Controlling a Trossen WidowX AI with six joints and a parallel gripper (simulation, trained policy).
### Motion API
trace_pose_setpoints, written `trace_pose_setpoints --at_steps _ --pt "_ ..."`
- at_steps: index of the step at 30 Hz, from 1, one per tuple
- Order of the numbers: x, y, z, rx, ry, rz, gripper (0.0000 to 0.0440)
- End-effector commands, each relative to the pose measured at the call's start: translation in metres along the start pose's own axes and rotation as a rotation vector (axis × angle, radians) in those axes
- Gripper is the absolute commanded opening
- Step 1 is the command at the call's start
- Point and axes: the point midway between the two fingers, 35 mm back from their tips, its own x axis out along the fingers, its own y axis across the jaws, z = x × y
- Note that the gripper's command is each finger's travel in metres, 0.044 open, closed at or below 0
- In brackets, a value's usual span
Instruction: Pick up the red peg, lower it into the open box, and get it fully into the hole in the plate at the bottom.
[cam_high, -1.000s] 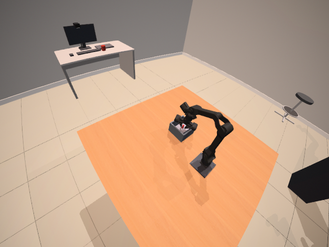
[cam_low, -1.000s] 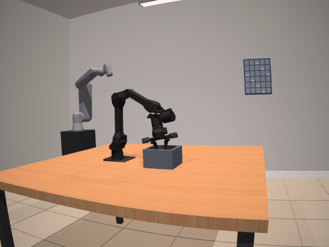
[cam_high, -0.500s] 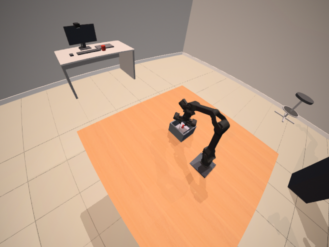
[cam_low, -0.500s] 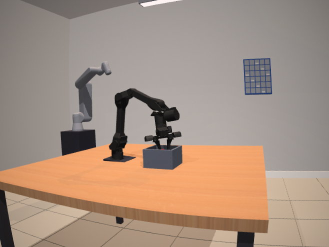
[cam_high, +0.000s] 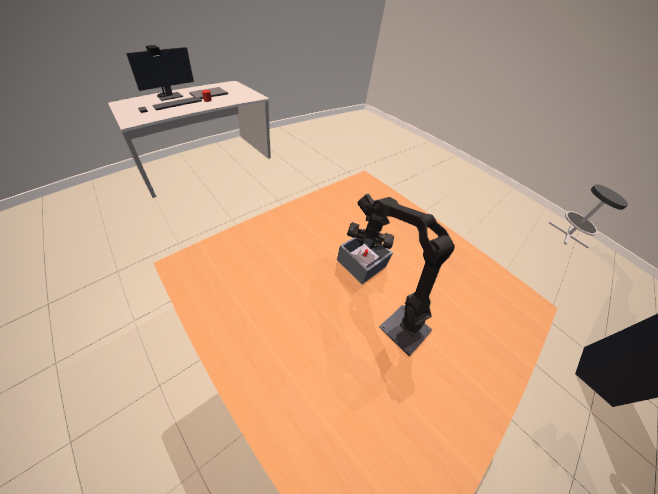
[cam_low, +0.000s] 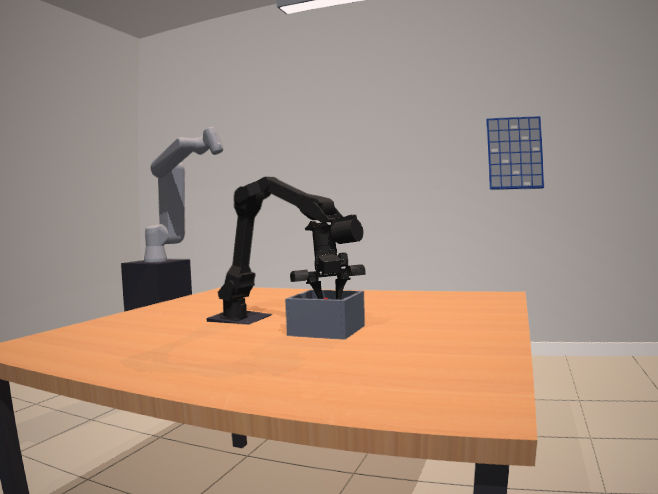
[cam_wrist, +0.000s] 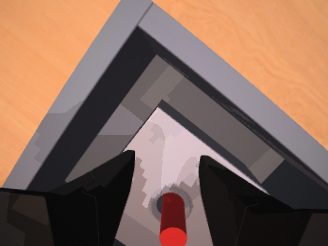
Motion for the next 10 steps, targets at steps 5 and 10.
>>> trace_pose_setpoints --at_steps 5,10 --pt "0.0040 -0.0042 0.0070 -0.013 0.020 -0.025 0.0178" --pt "0.0044 -0.0074 0.0119 -0.014 0.027 -0.034 0.0181"
